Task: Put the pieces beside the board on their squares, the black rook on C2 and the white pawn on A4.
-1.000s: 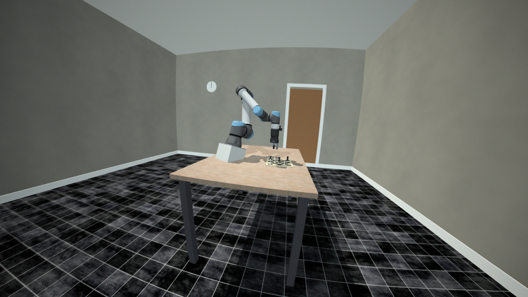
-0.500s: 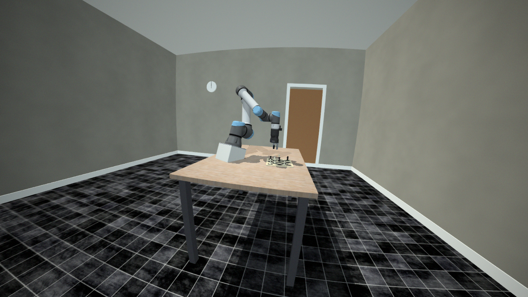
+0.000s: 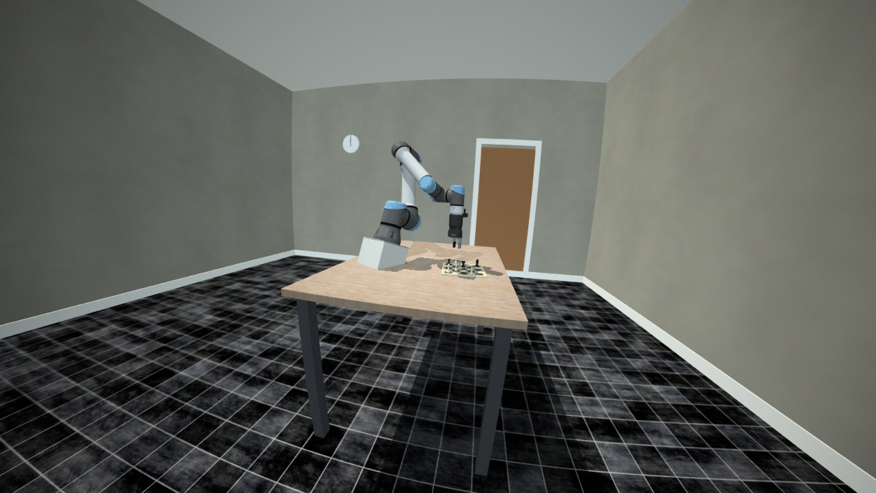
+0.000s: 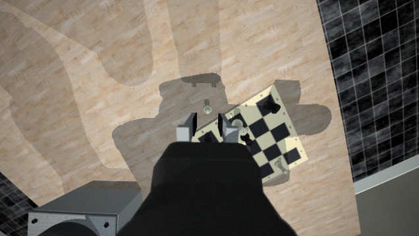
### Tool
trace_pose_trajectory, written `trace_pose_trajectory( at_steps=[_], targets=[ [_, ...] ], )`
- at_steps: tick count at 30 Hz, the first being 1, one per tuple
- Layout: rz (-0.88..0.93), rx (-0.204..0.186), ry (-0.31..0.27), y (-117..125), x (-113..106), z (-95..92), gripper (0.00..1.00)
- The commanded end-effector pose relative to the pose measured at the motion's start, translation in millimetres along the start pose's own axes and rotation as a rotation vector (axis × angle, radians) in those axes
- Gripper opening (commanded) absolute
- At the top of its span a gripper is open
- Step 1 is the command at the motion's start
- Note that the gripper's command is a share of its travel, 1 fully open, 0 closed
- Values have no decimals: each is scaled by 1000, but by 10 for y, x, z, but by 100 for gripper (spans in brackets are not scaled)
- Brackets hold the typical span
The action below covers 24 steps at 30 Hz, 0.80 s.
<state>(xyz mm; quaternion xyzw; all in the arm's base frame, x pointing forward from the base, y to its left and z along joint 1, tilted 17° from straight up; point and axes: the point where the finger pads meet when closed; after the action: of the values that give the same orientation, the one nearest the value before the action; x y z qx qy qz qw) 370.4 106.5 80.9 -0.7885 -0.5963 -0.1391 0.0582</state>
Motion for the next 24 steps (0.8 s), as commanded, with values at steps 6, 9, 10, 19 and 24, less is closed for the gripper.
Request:
trace_pose_trajectory(
  at_steps=[6,9,10,19,24],
  targets=[
    [0,-1,0,3,1,68,68],
    [0,-1,0,3,1,109,68],
    [0,-1,0,3,1,124,68],
    [0,-1,0,4,1,267,68],
    [0,-1,0,4,2,314,68]
  ],
)
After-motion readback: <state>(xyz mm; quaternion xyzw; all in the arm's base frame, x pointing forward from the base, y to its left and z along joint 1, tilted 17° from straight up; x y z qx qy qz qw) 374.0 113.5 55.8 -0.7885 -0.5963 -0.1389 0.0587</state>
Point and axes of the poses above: the point where the finger pads meet when closed, its own z axis out along the fingers, its own y axis across the jaws, x = y × z, and after that the axes turned 14 degrees about -z, right-handed
